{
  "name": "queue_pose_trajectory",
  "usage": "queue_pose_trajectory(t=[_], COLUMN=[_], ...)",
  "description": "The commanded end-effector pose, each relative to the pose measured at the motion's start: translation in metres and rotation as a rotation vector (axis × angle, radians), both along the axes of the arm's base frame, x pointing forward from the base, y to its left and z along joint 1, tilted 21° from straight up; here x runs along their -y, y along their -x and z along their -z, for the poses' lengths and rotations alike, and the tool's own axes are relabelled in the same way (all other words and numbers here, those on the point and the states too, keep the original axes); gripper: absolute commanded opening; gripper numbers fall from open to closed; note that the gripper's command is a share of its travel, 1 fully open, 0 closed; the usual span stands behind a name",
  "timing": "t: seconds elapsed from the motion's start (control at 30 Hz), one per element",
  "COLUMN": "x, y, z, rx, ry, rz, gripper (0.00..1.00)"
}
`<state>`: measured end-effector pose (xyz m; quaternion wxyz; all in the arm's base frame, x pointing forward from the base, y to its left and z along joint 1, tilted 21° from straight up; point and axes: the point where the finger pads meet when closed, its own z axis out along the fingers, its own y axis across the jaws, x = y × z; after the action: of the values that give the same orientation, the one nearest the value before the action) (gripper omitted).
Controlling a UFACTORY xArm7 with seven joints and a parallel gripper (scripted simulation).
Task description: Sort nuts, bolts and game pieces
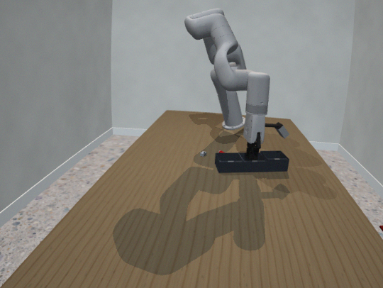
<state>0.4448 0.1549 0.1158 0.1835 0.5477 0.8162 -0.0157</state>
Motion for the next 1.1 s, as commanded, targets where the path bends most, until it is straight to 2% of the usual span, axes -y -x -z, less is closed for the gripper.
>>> queue_pose_trajectory(t=[0.0, 0.67, 0.77, 1.03, 1.07], x=[-0.002, -0.008, -0.011, -0.011, -0.012], y=[0.000, 0.007, 0.011, 0.012, 0.013], z=[-0.006, -0.028, -0.042, -0.042, -0.046], rx=[0.004, 0.004, 0.004, 0.004, 0.004], ry=[-0.002, -0.002, -0.002, -0.002, -0.002], rz=[-0.002, -0.002, -0.002, -0.002, -0.002], gripper=[0.30, 0.30, 0.30, 0.30, 1.00])
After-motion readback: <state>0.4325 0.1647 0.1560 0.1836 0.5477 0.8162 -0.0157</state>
